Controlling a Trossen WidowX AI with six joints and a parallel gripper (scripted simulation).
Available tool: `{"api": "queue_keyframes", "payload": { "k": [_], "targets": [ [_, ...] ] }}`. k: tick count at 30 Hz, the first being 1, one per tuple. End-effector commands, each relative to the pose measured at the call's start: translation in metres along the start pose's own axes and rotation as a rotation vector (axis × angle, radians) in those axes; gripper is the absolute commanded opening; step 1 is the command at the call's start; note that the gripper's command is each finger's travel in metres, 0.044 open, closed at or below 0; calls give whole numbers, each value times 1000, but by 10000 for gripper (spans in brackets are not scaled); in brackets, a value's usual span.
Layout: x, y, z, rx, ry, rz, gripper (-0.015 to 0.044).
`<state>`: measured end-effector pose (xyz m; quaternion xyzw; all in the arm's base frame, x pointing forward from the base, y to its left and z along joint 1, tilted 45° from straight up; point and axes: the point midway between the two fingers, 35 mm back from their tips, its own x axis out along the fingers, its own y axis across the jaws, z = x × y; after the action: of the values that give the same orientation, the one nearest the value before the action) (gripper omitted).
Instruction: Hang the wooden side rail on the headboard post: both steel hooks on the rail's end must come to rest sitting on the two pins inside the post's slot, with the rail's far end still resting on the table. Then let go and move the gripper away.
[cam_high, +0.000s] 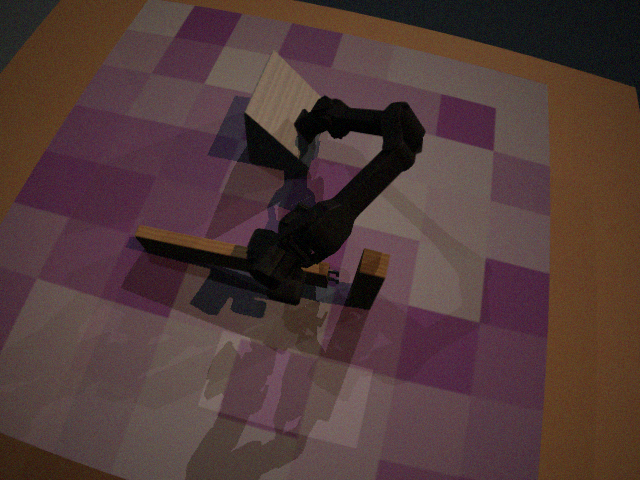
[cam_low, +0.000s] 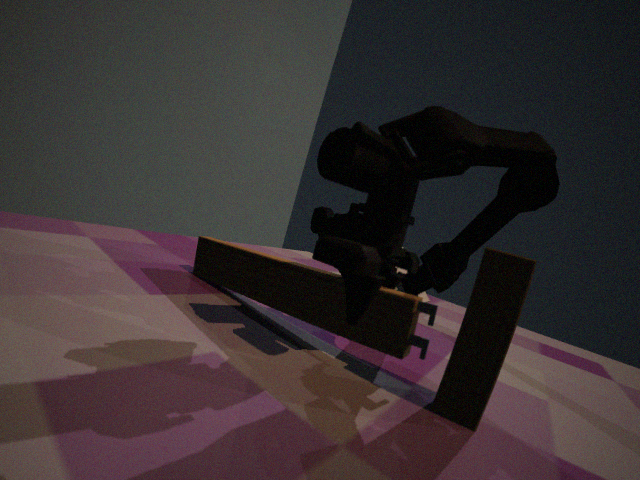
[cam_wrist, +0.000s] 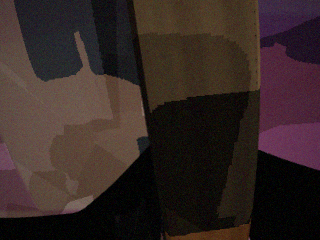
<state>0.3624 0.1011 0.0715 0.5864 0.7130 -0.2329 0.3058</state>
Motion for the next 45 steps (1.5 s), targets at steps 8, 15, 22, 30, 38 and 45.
{"api": "queue_keyframes", "payload": {
  "k": [8, 15, 22, 30, 38, 45],
  "targets": [
    [-7, 3, -3, -1, -2, 19, 0],
    [-7, 3, -4, -1, -2, 19, 0],
    [-7, 2, -5, -1, -2, 19, 0],
    [-6, 1, -6, -1, -2, 19, 0],
    [-6, 1, -6, -1, -2, 19, 0],
    [-6, 1, -7, -1, -2, 19, 0]
  ]
}}
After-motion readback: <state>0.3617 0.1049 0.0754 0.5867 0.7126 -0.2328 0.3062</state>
